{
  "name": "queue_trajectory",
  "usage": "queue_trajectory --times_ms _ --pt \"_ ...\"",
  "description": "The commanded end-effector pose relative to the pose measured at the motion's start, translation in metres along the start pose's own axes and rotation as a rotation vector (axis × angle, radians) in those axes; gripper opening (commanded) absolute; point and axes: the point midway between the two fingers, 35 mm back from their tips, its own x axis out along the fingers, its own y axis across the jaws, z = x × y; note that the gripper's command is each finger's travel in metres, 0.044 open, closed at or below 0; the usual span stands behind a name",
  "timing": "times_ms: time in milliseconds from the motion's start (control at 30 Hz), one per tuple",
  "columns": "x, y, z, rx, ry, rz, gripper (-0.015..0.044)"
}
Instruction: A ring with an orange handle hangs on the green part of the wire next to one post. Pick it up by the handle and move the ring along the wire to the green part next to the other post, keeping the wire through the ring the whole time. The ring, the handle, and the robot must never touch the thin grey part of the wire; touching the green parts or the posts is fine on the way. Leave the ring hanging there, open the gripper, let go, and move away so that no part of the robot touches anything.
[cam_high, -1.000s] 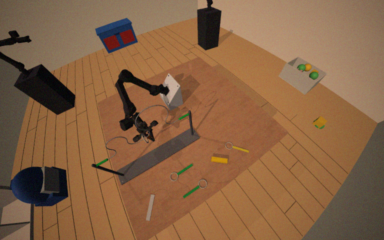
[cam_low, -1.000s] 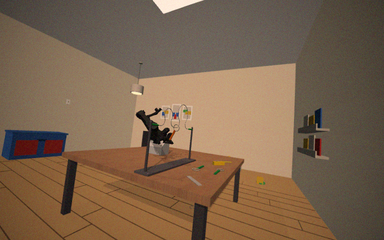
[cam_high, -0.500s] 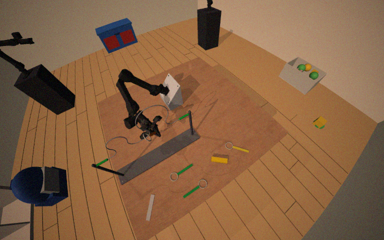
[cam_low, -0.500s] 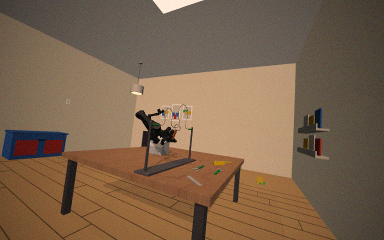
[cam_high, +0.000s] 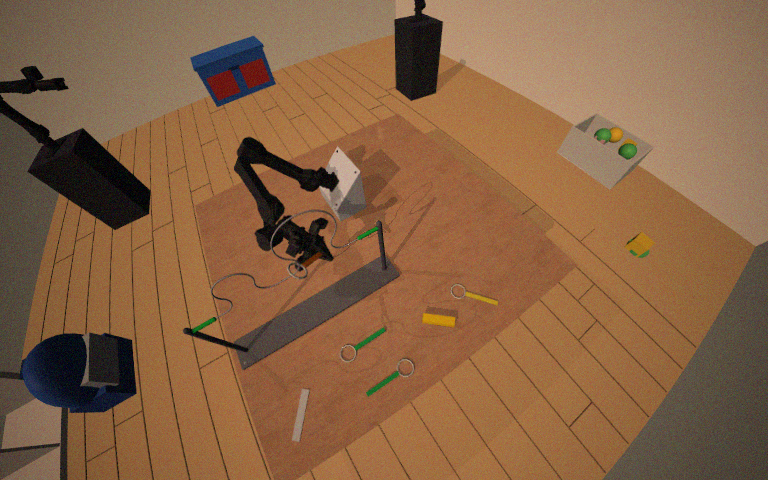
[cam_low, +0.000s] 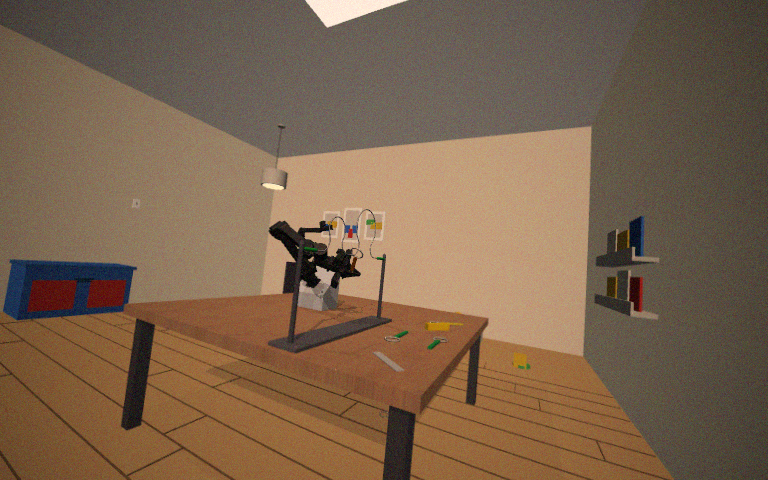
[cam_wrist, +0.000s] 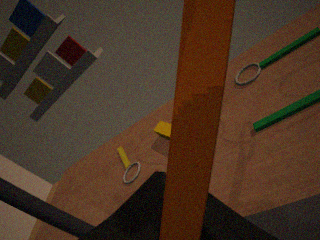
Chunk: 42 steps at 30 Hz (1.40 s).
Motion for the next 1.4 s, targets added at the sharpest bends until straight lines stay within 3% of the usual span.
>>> queue_trajectory --times_ms 0,1367 --pt "0.000 0.015 -0.001 0.071 -0.011 0.049 -0.0150" --pt "-0.023 0.144 0.071 0.938 -0.114 0.526 -0.0150"
